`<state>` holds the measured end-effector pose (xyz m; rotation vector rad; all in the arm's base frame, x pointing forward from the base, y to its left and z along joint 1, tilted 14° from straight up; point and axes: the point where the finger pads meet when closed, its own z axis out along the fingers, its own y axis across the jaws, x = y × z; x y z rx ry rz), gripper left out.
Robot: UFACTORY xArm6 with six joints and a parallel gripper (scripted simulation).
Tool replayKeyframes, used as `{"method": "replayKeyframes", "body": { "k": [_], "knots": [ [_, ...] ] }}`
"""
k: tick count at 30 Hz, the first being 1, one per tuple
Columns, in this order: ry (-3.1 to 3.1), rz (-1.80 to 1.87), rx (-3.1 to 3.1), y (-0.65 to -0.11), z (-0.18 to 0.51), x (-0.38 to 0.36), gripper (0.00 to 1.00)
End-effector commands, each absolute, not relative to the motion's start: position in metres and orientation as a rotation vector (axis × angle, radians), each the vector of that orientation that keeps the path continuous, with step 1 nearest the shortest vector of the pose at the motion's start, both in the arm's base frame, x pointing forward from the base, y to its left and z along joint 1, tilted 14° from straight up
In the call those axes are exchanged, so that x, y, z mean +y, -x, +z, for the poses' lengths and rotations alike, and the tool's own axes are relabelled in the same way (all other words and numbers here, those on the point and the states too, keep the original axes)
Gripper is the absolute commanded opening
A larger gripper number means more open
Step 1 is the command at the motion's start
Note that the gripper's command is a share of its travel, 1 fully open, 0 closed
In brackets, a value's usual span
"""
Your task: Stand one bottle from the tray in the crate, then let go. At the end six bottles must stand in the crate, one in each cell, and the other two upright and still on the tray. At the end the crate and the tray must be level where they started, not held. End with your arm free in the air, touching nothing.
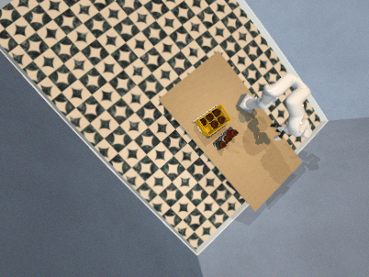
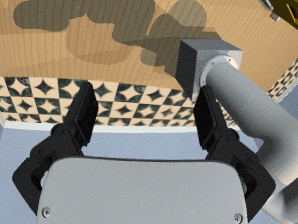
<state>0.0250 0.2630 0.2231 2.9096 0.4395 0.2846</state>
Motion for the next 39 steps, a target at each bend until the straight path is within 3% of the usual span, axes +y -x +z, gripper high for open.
{"method": "replayKeyframes", "body": {
  "k": [1,39],
  "knots": [
    [-2.949,0.261,0.240,-0.040,0.222,0.267,1.00],
    [-2.515,0.047,-1.774,-0.209,0.210,0.235,1.00]
  ]
}}
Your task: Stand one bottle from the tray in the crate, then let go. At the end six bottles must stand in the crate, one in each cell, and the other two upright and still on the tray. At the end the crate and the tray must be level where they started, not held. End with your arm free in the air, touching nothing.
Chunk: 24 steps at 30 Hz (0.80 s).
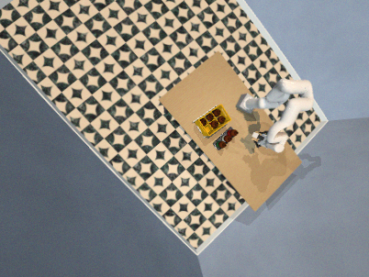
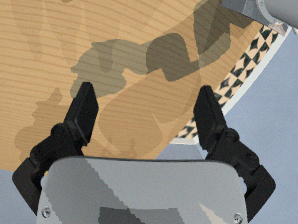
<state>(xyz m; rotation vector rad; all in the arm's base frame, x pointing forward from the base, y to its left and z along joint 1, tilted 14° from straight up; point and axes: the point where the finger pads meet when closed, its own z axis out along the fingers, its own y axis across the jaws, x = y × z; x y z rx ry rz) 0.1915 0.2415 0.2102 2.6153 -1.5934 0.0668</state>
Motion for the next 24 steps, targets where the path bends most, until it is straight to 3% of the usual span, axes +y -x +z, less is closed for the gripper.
{"method": "replayKeyframes", "body": {
  "k": [1,24],
  "knots": [
    [-2.507,0.046,-1.787,-0.211,0.210,0.235,1.00],
    [-1.680,-0.063,-2.655,-0.301,0.206,0.163,1.00]
  ]
}}
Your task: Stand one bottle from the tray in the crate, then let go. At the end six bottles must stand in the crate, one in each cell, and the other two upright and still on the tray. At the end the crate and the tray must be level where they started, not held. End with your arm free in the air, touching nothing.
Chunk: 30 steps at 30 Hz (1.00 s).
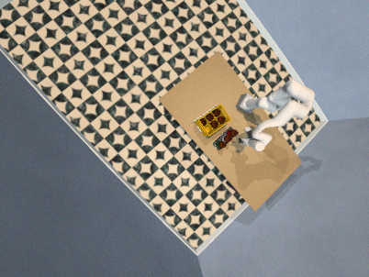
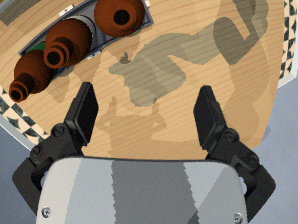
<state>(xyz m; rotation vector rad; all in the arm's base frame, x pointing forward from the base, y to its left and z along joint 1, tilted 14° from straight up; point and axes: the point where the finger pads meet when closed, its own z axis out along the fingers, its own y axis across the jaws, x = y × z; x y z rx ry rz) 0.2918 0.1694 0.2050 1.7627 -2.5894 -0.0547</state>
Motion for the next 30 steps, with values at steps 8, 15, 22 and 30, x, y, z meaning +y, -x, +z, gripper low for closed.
{"method": "replayKeyframes", "body": {
  "k": [8,15,22,30],
  "knots": [
    [-1.213,-0.108,-2.928,-0.334,0.204,0.119,1.00],
    [-0.831,-0.141,-3.079,-0.354,0.203,0.080,1.00],
    [-0.471,-0.169,-3.173,-0.369,0.202,0.043,1.00],
    [-0.039,-0.201,-3.229,-0.380,0.201,-0.004,1.00]
  ]
}}
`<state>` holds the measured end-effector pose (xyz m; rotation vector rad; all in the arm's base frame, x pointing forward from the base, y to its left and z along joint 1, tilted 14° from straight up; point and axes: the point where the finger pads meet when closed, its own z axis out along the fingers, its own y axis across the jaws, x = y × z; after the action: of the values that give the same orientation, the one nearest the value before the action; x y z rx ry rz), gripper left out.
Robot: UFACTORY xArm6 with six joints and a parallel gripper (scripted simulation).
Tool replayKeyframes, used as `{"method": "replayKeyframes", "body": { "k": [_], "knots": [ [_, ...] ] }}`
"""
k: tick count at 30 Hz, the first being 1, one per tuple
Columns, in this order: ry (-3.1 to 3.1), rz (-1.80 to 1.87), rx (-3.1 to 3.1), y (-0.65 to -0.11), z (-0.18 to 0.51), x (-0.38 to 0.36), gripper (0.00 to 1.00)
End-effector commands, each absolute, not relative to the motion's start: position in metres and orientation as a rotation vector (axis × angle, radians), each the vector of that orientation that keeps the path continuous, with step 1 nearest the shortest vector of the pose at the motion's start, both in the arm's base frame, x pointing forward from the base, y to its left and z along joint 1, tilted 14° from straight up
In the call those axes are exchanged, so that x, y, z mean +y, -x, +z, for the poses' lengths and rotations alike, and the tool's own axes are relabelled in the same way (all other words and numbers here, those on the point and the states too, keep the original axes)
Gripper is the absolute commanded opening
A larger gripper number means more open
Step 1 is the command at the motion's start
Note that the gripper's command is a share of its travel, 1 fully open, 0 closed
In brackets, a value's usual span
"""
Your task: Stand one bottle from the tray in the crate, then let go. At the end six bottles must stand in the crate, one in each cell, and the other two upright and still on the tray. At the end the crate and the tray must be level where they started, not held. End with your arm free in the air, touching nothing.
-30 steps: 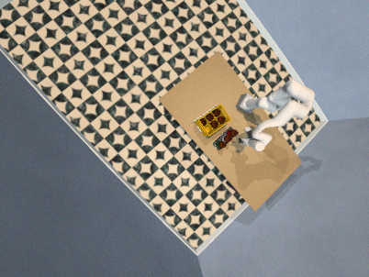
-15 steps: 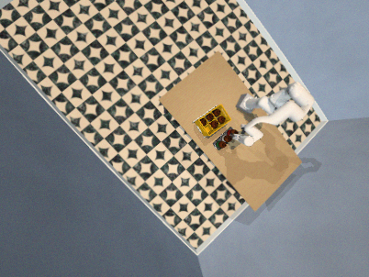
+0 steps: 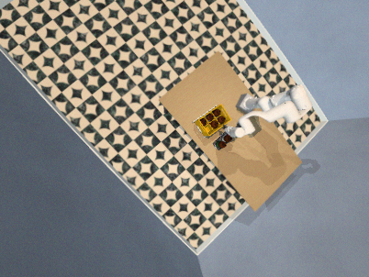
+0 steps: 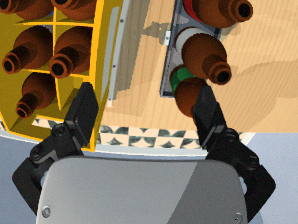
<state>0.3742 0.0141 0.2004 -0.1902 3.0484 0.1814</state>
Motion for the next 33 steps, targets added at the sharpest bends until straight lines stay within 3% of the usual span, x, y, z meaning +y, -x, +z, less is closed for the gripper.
{"method": "replayKeyframes", "body": {
  "k": [1,18,31,32,33],
  "knots": [
    [-0.074,0.196,3.034,-0.383,0.201,-0.017,1.00],
    [-0.939,0.248,2.829,-0.382,0.199,-0.128,1.00],
    [-1.269,0.266,2.673,-0.372,0.198,-0.175,1.00],
    [-1.269,0.266,2.673,-0.372,0.198,-0.175,0.00],
    [-1.269,0.266,2.673,-0.372,0.198,-0.175,0.00]
  ]
}}
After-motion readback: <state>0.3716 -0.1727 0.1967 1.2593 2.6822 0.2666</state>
